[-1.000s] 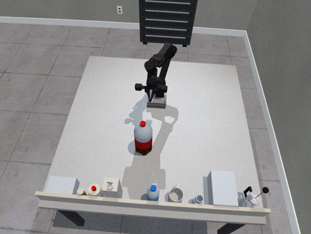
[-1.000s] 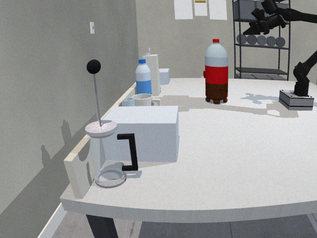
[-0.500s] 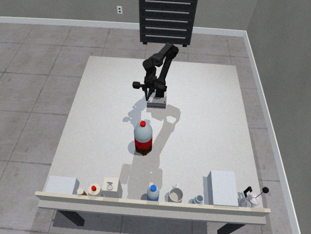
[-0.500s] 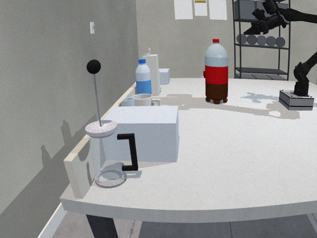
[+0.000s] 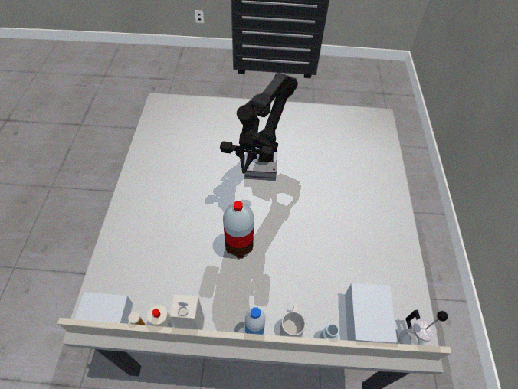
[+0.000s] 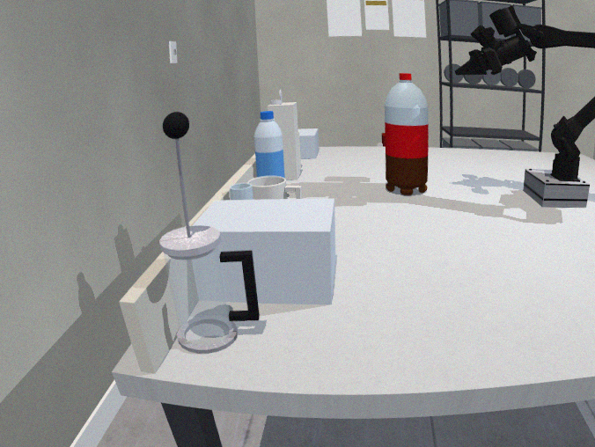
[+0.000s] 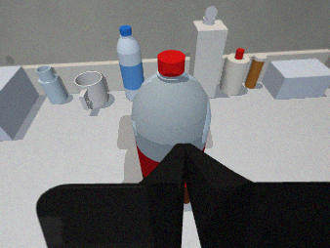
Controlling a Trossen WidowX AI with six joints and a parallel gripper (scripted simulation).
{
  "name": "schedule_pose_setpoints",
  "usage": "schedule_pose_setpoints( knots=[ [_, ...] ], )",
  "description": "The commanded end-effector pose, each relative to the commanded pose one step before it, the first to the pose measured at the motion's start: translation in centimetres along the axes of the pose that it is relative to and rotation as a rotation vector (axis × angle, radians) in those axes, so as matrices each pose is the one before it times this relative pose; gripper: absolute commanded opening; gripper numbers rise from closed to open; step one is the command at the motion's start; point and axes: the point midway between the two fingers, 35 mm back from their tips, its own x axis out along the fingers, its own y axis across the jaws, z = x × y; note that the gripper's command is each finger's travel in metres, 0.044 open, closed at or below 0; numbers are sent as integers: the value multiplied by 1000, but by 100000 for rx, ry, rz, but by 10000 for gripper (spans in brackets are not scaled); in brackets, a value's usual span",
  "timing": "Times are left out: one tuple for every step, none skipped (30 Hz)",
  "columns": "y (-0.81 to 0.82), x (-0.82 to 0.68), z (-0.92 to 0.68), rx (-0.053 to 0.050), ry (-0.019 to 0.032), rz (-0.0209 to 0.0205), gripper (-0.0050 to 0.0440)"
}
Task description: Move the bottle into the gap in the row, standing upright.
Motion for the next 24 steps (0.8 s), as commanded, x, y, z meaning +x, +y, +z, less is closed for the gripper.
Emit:
schedule_pose_setpoints(
  knots=[
    [-6, -139, 168, -359, -1897, -56, -50],
    [-9, 91, -137, -5, -2, 0, -50],
    [-9, 90, -138, -5, -2, 0, -50],
    [-8, 90, -138, -5, -2, 0, -50],
    [-8, 89, -139, -5, -2, 0, -50],
    [-8, 88, -139, -5, -2, 0, -50],
    [-7, 87, -140, -5, -2, 0, -50],
    [-7, 87, -140, -3, -2, 0, -50],
    [-7, 86, -141, 0, -2, 0, -50],
    [-6, 85, -142, 0, -2, 0, -50],
    [-6, 84, -142, 0, -2, 0, -50],
    [-6, 83, -143, 0, -1, 0, -50],
    [-5, 83, -143, 0, -1, 0, -50],
    [-5, 82, -144, 0, -1, 0, -50],
    [-5, 81, -144, 0, -1, 0, -50],
    [0, 0, 0, 0, 0, 0, -50],
    [0, 0, 0, 0, 0, 0, -50],
    [-4, 80, -145, 0, -1, 0, -50],
    [-4, 80, -145, 0, -1, 0, -50],
    [-4, 79, -146, 0, -1, 0, -50],
    [-3, 78, -146, 0, -1, 0, -50],
    [-3, 77, -146, 0, -1, 0, -50],
    [-3, 76, -147, 0, -1, 0, -50],
    [-2, 75, -147, 0, -1, 0, -50]
  ],
)
